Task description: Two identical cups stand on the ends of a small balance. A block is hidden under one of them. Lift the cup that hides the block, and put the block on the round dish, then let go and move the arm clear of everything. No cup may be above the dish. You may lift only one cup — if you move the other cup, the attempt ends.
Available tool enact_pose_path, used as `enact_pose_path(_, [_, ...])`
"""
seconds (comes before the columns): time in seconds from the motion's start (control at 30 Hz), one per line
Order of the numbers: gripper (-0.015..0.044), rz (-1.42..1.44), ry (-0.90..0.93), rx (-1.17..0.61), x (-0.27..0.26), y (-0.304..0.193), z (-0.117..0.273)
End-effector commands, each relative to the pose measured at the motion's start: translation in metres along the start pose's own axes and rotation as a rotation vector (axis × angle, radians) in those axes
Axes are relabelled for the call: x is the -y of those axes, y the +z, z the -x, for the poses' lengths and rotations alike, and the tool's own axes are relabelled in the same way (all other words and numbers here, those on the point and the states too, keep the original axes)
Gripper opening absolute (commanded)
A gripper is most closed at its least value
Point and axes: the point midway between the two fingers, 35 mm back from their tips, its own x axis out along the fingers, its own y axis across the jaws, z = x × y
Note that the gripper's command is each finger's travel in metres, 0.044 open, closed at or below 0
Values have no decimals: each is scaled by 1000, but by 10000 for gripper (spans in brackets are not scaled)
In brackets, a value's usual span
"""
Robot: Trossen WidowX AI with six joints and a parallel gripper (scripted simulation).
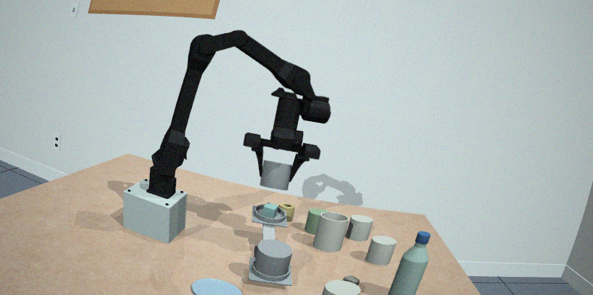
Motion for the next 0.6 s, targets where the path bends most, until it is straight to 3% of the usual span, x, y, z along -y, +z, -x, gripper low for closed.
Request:
enact_pose_path(0.0, [0, 0, 0, 0, 0, 0, 0])
enact_pose_path(0.57, [0, 14, 8, -5, 8, -64, -51])
